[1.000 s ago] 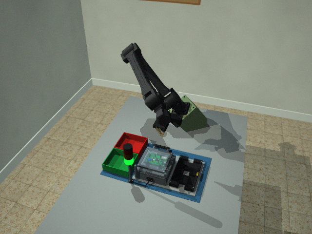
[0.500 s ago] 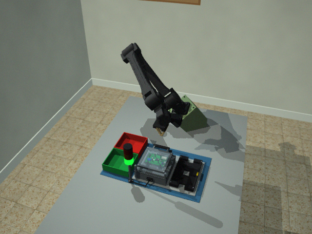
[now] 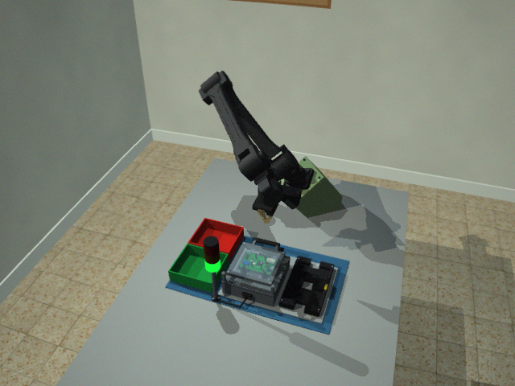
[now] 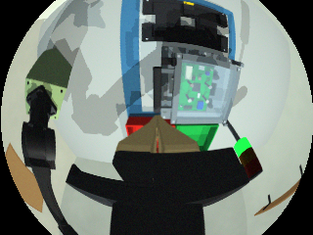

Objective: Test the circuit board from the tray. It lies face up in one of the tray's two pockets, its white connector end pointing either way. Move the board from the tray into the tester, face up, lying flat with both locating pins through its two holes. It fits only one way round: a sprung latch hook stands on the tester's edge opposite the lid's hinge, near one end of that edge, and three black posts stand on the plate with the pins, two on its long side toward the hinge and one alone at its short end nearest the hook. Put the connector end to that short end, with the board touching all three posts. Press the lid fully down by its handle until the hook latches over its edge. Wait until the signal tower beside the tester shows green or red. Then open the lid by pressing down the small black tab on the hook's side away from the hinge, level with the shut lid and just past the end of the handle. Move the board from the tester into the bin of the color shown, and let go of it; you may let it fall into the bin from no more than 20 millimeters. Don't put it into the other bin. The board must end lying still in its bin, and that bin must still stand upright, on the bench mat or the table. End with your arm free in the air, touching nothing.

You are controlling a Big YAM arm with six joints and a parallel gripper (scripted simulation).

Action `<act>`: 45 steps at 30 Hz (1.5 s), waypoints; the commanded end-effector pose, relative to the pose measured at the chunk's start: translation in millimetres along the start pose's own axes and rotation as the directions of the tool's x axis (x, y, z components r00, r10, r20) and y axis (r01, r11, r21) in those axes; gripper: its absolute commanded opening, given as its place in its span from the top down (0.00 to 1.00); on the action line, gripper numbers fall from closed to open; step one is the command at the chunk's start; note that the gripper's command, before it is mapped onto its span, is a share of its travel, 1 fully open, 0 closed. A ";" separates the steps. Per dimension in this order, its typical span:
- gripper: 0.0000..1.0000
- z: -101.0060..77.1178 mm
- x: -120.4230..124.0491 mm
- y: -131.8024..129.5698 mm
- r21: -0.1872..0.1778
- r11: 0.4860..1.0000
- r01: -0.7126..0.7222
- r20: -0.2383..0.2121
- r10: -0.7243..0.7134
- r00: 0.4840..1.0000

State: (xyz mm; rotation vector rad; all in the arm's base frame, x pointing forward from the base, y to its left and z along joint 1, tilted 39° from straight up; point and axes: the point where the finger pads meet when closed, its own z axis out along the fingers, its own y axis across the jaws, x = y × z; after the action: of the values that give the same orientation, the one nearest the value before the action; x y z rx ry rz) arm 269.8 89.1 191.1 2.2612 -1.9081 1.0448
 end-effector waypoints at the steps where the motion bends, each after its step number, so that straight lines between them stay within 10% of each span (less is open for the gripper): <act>1: 1.00 -25.8 2.0 -17.8 0.051 0.998 -0.038 0.031 0.037 0.999; 45: 1.00 -21.5 -66.9 -24.1 0.026 0.999 -0.032 0.021 0.032 0.999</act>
State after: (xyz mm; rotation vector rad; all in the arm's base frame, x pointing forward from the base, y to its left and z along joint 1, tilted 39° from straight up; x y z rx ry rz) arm 269.8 150.1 173.9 2.2684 -1.9015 1.0454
